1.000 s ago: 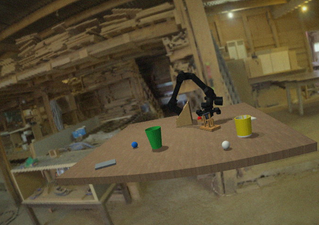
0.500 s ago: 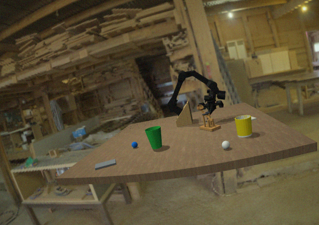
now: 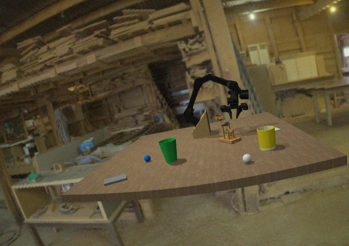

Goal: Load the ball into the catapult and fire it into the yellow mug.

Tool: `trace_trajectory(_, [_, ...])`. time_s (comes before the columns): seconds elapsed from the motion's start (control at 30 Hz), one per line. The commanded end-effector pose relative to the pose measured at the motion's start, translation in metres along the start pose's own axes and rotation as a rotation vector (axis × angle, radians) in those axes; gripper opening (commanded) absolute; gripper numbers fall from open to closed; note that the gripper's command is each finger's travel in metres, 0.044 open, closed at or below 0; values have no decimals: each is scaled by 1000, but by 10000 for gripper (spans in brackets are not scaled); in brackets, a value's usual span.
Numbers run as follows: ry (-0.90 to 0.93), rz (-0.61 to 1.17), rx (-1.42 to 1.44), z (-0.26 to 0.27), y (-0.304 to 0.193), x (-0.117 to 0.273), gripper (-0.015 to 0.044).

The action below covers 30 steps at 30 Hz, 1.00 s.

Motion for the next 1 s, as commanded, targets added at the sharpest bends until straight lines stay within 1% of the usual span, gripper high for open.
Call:
trace_trajectory(0.0, [93, 80, 62, 19, 26, 2, 289])
trace_trajectory(0.2, [236, 148, 174, 42, 67, -2, 440])
trace_trajectory(0.37, [365, 153, 262, 57, 108, -7, 440])
trace_trajectory(0.53, [486, 107, 346, 66, 154, -14, 440])
trace_trajectory(0.73, [601, -4, 436, 66, 213, -26, 440])
trace_trajectory(0.97, [664, -157, 516, 54, 272, -41, 440])
Point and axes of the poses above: the point midway between the two fingers, 35 mm back from their tips, its own x axis back along the fingers, its own z axis across the jaws, y = z × x, the point moved 5 cm from there along x, back along the fingers, and after that the axes turned 7 degrees about x, right-handed, at the moved point
